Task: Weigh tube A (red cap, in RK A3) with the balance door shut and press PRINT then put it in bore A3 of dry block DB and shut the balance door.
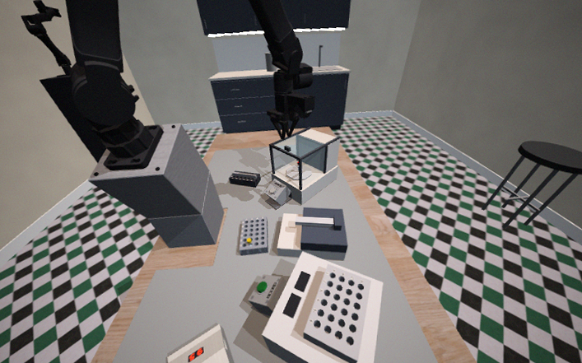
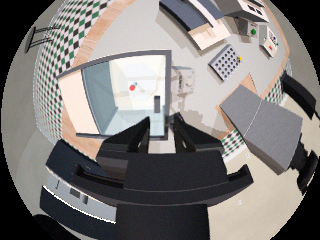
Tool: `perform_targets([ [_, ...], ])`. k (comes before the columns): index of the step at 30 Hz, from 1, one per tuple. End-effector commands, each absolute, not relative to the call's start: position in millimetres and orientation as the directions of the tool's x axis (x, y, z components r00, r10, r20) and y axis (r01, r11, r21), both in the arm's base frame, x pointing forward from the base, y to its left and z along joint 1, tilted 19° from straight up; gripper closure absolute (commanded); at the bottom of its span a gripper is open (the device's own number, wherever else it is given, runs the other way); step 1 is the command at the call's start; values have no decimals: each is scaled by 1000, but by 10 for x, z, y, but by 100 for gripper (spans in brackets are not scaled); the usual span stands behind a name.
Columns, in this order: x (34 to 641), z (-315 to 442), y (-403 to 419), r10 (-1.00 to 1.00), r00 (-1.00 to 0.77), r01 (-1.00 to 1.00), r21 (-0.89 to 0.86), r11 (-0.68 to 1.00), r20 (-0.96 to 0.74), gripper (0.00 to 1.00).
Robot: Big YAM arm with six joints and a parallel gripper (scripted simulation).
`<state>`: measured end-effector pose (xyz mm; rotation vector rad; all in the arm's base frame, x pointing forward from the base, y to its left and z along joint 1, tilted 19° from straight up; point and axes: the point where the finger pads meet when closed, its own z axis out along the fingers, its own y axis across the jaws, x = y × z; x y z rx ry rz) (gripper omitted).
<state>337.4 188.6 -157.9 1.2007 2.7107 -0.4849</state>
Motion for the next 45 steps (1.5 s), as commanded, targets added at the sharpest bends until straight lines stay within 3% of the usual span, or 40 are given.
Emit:
perform_targets([
  [1, 3608, -1313, 2195, 701, -663, 746, -158, 647, -263, 70],
  [45, 3636, -1256, 2242, 699, -665, 744, -147, 652, -263, 70],
])
